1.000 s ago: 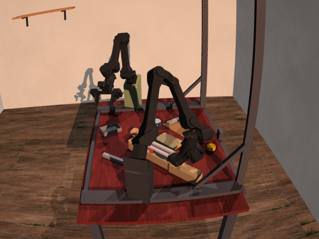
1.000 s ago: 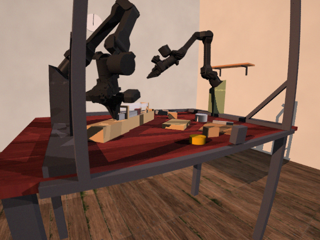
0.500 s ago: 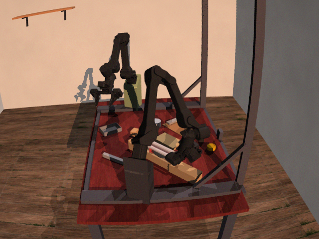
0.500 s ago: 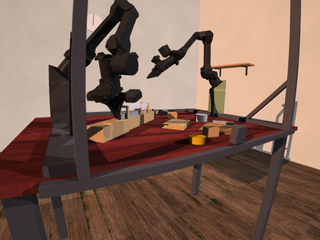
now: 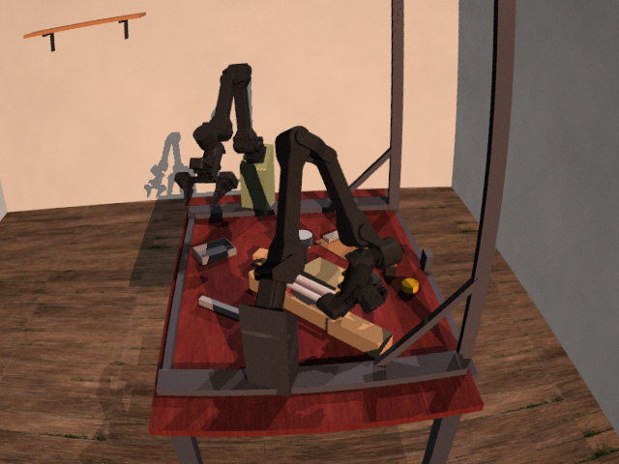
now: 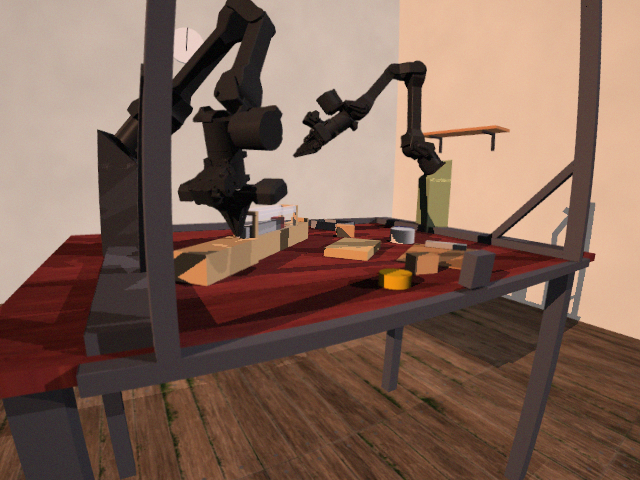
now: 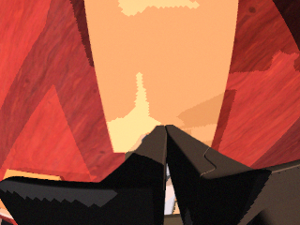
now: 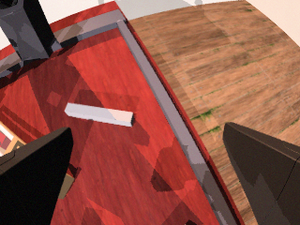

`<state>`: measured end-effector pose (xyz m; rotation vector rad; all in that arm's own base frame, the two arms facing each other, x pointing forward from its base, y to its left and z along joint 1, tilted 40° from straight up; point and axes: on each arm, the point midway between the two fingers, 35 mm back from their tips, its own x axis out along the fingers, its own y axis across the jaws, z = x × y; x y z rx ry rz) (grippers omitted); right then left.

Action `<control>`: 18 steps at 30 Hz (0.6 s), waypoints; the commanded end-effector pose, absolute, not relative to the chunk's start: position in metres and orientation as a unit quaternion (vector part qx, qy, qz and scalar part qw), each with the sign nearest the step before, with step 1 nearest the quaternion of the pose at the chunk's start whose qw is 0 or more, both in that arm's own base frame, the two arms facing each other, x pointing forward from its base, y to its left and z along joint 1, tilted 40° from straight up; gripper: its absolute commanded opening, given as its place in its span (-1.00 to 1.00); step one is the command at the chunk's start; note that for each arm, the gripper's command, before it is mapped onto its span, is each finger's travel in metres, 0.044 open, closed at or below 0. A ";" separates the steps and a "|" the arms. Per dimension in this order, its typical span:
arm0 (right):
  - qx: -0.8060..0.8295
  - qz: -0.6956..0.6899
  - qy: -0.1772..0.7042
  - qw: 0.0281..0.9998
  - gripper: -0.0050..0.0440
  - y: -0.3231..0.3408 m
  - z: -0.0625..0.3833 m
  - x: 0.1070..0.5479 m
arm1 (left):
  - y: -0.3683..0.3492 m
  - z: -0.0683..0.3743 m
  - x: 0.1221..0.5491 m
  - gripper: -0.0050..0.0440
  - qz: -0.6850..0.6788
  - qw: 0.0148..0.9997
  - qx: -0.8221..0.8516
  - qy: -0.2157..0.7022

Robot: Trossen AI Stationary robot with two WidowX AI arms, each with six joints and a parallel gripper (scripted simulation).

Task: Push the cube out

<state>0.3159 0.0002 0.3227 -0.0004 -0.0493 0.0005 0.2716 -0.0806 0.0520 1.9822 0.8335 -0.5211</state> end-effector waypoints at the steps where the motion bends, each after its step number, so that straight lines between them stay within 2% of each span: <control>1: 0.001 0.000 -0.039 0.999 0.84 0.000 0.334 0.312 | -0.077 0.057 0.273 -0.80 -0.208 0.453 0.800 0.333; 17: 0.001 0.000 -0.039 0.999 0.84 0.000 0.334 0.312 | -0.083 0.063 0.268 -0.80 -0.205 0.456 0.800 0.332; 18: 0.001 0.000 -0.039 0.999 0.84 0.000 0.334 0.312 | -0.088 0.073 0.258 -0.80 -0.204 0.457 0.800 0.332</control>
